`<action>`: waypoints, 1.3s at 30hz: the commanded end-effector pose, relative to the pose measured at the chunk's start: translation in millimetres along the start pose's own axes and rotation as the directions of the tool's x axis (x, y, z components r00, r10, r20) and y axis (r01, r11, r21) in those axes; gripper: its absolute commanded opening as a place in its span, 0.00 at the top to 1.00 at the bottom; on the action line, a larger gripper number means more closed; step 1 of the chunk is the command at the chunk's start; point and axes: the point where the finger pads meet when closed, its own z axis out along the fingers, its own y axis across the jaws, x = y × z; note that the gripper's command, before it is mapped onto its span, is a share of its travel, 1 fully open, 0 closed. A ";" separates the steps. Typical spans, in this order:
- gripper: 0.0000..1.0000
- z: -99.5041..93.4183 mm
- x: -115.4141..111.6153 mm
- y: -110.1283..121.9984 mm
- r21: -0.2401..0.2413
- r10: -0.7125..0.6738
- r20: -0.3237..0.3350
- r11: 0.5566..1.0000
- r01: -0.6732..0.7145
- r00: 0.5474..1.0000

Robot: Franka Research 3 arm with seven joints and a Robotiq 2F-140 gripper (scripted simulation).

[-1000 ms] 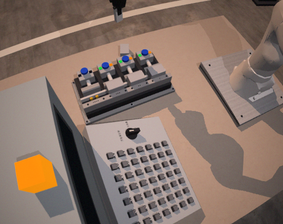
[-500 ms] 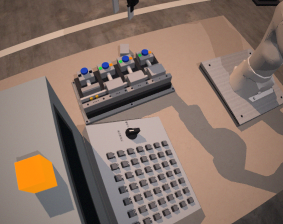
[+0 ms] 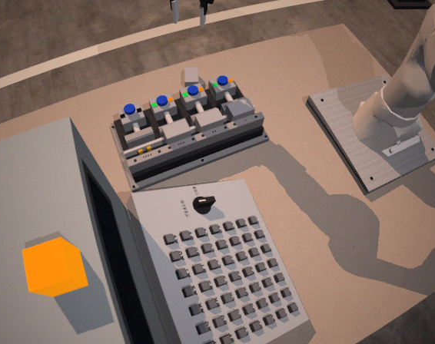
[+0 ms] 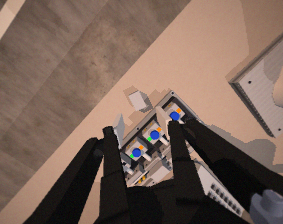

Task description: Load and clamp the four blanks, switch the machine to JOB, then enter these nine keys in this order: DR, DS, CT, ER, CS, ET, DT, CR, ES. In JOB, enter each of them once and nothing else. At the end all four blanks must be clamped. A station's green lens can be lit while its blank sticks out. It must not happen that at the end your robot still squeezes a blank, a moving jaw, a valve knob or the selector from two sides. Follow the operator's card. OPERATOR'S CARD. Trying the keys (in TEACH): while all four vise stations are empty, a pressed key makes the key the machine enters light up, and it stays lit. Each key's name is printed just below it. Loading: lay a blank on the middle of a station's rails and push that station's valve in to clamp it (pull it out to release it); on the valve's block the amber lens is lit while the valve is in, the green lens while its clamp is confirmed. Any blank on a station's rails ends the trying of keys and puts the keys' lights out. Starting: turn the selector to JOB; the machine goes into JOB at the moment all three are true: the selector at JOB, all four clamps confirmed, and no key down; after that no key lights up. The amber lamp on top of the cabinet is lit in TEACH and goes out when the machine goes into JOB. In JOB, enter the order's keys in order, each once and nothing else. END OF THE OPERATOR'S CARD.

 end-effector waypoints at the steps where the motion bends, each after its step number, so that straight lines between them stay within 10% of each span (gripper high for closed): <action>1: 0.60 -0.3 -0.1 -0.5 0.011 -0.269 0.041 0.963 0.269 0.962; 21: 0.60 8.5 -0.5 -0.5 0.011 -0.269 0.041 0.963 0.269 0.962; 39: 0.60 80.8 -3.4 -0.4 0.011 -0.269 0.041 0.963 0.269 0.962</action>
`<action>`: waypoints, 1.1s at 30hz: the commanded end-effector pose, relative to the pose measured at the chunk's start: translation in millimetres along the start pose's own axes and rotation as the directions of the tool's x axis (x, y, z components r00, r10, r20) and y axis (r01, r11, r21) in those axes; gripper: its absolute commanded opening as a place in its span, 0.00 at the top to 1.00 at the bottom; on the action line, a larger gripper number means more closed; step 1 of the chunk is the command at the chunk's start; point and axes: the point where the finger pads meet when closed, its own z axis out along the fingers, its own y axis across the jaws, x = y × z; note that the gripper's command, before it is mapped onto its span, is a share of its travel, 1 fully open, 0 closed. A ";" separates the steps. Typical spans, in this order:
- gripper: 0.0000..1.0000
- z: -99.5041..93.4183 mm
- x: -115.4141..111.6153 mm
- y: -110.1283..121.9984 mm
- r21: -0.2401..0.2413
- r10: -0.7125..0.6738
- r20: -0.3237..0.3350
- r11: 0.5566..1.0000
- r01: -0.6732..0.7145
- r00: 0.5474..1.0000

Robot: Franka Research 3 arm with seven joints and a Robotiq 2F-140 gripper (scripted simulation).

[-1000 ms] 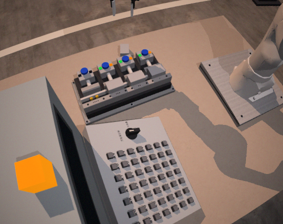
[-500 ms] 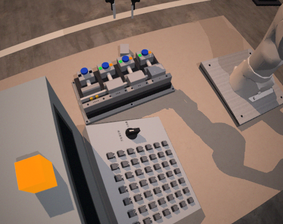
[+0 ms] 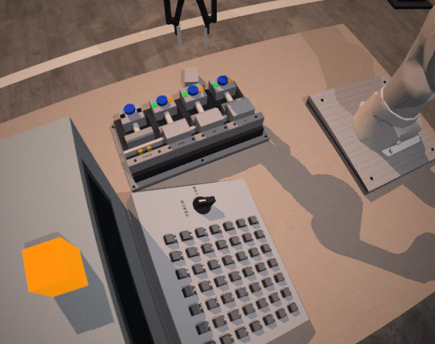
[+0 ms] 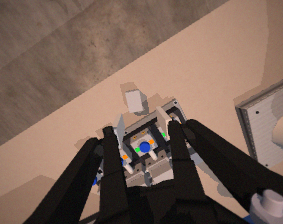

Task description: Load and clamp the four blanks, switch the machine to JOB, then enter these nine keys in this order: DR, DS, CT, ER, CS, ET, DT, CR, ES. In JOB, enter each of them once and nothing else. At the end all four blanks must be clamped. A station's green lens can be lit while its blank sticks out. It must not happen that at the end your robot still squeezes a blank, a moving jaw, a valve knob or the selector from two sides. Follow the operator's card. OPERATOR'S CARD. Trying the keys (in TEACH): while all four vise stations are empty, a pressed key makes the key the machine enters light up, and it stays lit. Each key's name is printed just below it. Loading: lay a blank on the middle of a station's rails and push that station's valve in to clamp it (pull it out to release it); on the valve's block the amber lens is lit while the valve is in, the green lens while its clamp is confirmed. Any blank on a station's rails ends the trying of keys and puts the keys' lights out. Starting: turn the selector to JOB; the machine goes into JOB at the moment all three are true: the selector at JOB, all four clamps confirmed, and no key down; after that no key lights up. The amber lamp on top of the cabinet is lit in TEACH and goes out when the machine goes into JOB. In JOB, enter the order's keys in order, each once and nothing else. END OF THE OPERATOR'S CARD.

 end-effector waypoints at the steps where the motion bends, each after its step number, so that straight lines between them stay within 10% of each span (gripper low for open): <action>1: 0.60 20.8 2.9 -6.9 0.020 -0.010 -0.008 1.000 0.010 1.000; 19: 0.60 96.9 3.7 -8.4 0.020 -0.010 -0.008 1.000 0.010 1.000; 33: 0.60 115.0 3.8 -8.7 0.020 -0.010 -0.008 1.000 0.010 1.000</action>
